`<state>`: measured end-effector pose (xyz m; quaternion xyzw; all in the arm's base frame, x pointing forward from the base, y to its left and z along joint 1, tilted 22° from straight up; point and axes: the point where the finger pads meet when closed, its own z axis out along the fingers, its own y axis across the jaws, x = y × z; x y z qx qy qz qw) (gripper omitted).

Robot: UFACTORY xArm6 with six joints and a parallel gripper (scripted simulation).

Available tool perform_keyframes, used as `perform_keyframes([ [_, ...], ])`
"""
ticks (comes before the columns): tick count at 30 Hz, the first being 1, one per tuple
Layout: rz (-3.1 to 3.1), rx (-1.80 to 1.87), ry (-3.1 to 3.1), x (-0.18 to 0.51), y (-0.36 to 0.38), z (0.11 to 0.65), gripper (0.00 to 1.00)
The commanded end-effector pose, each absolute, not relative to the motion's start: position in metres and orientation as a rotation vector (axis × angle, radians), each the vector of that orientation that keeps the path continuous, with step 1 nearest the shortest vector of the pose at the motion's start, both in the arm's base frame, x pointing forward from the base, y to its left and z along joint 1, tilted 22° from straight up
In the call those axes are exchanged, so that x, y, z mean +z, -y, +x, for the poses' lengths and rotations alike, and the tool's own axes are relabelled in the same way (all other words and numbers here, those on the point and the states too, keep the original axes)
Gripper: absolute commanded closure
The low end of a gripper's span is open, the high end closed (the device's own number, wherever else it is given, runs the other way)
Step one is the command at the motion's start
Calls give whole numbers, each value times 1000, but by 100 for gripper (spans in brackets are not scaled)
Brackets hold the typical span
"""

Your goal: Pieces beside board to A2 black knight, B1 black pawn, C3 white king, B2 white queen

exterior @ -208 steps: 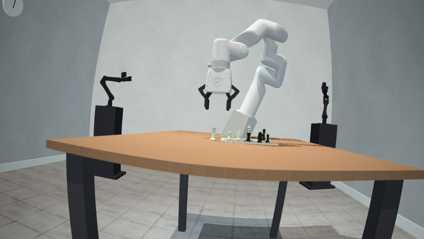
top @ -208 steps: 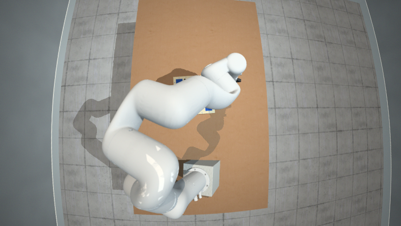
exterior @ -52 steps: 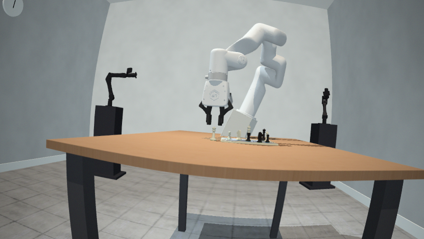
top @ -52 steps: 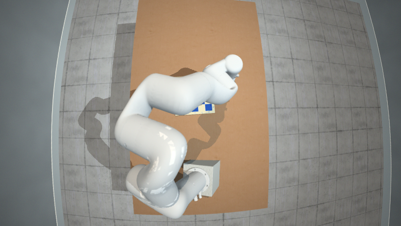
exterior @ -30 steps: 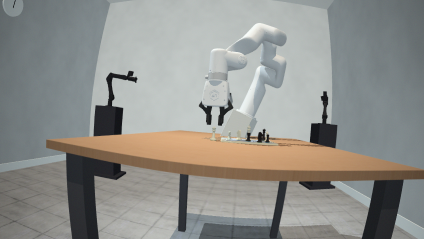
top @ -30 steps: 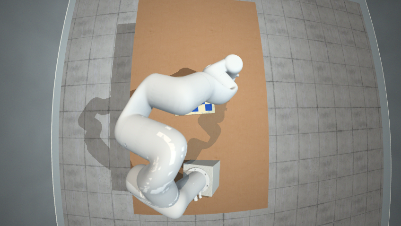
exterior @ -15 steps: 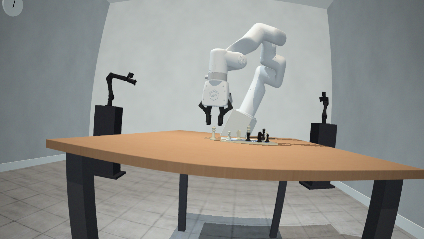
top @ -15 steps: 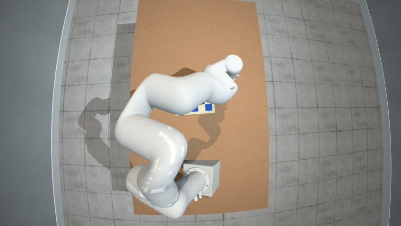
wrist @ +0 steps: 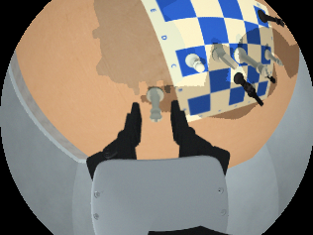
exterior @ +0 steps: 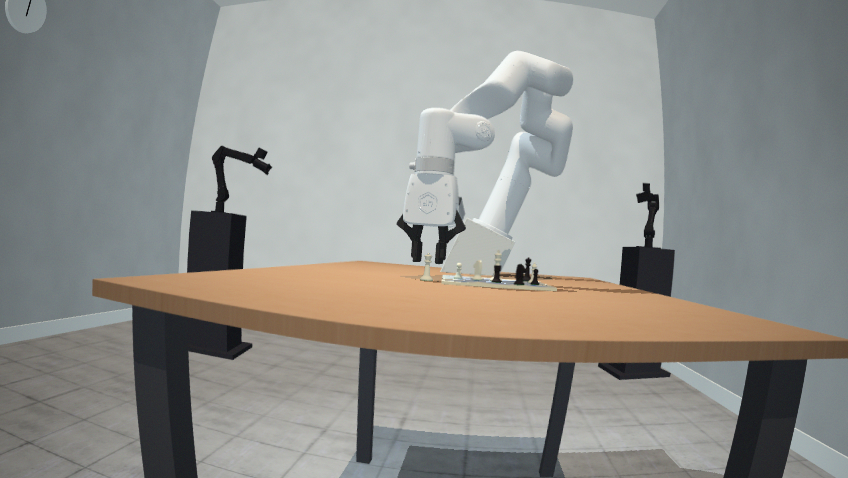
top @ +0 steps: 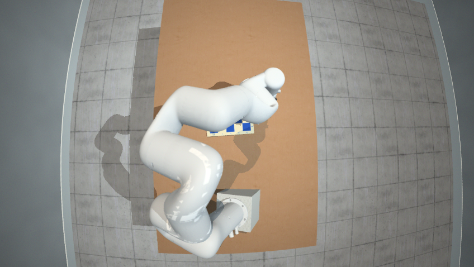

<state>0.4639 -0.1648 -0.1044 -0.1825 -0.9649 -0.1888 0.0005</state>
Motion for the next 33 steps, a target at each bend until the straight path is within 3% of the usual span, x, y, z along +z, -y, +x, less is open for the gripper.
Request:
perform_keyframes([
  [1, -574, -592, 3035, -113, 162, 466, 58],
  [33, -574, -592, 3035, -117, 161, 467, 58],
])
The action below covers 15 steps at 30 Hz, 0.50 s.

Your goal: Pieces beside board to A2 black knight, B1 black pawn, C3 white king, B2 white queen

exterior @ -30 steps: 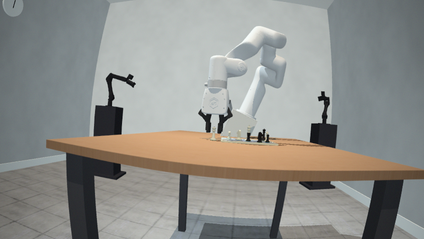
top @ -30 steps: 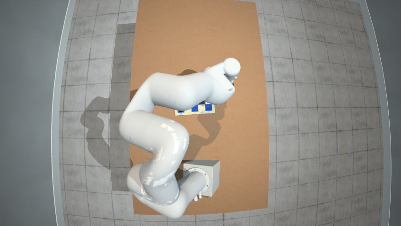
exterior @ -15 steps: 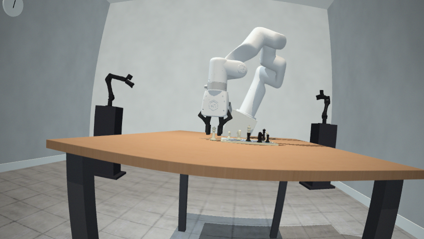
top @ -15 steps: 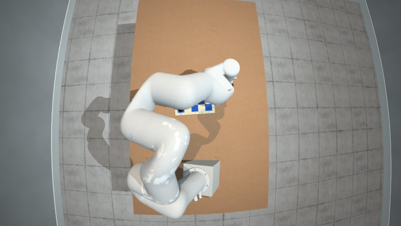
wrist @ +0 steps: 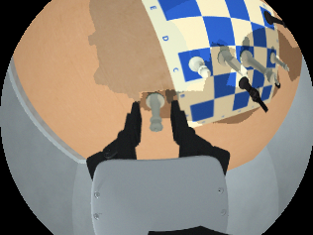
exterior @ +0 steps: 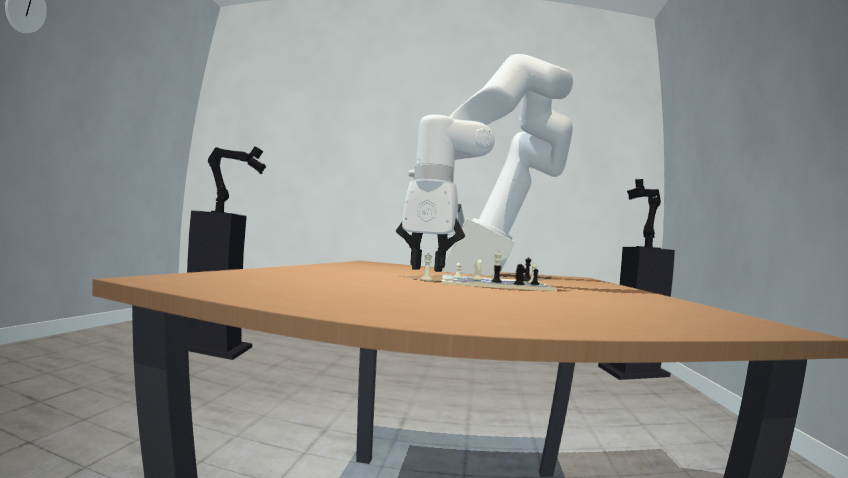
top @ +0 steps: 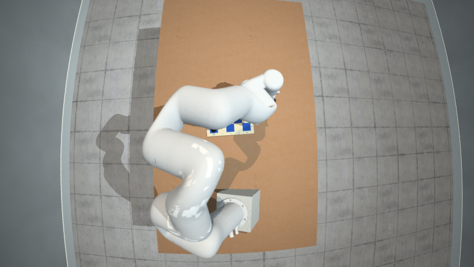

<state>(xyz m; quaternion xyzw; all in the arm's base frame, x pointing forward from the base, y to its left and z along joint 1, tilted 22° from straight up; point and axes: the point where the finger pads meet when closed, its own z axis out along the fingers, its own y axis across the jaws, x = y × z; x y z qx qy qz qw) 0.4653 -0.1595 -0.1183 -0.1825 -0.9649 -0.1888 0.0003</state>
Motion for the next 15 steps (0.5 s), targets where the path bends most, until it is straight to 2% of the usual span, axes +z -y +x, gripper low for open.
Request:
perform_keyframes([
  [1, -574, -592, 3035, -117, 161, 467, 58],
  [12, -574, -592, 3035, -117, 161, 467, 58],
  [13, -574, -592, 3035, -117, 161, 467, 100],
  [15, -574, -592, 3035, -117, 161, 467, 100],
])
